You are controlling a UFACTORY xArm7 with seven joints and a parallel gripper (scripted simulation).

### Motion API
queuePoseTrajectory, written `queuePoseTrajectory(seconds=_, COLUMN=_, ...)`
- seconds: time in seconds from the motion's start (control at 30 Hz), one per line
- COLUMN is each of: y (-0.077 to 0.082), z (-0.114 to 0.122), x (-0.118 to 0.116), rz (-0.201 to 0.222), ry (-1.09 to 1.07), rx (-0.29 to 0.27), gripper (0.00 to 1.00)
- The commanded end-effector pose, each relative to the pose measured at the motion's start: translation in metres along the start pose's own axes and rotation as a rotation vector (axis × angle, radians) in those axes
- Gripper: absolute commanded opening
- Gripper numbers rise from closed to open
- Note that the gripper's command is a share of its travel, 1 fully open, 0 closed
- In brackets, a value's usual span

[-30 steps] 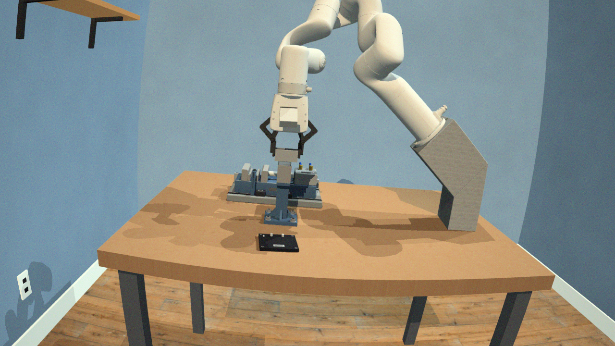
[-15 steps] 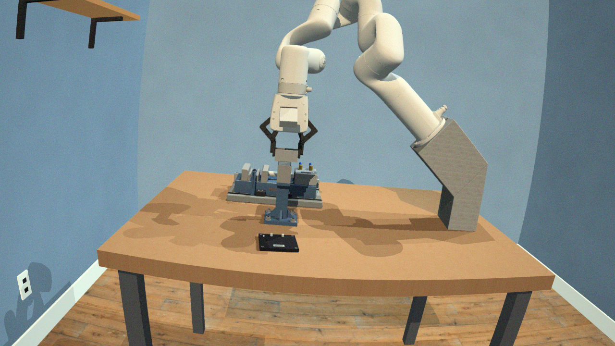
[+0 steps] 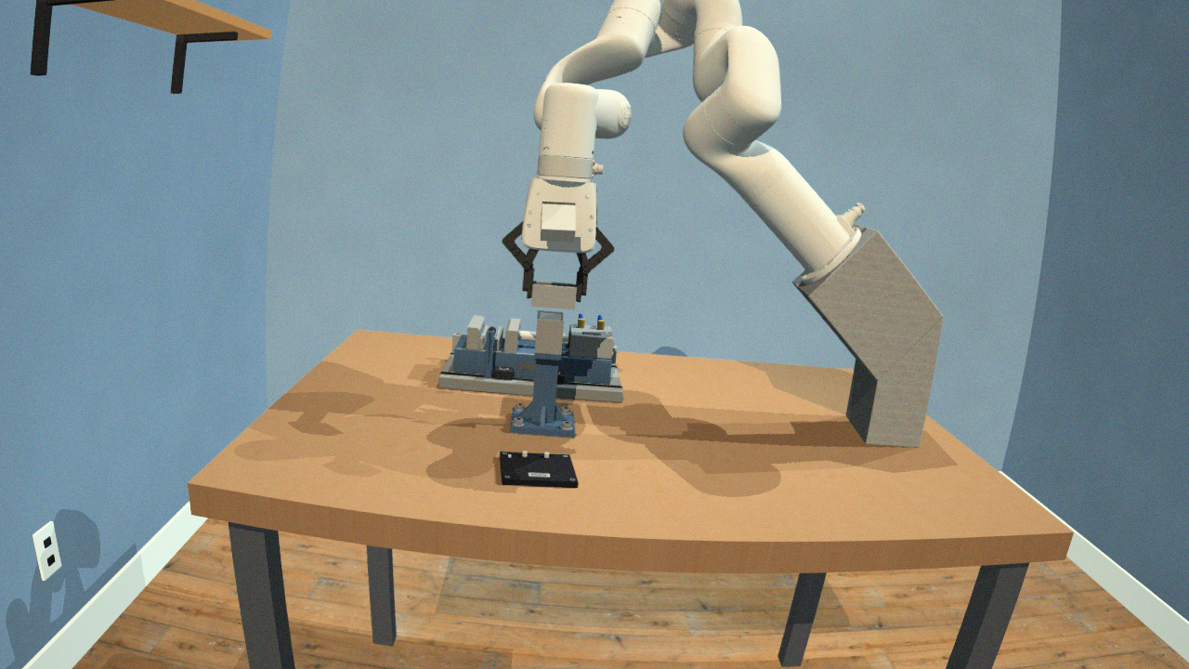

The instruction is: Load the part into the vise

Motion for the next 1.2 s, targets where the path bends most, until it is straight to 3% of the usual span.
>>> queuePoseTrajectory(seconds=0.0, y=0.005, z=0.000, x=0.001, rz=0.002, ry=0.000, rx=0.001, gripper=0.00)
queuePoseTrajectory(seconds=0.83, y=0.038, z=0.000, x=0.001, rz=0.002, ry=0.000, rx=0.001, gripper=0.00)
queuePoseTrajectory(seconds=1.17, y=0.044, z=0.000, x=0.001, rz=0.002, ry=0.000, rx=0.001, gripper=0.00)
Point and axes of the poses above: the point where the finger pads meet when closed, its own y axis back along the fingers, its own x axis across the jaws, z = x × y, the point moved 6 cm from there along y, back along the fingers, and after that the axes turned 11 degrees about -y, right-handed, at the moved point
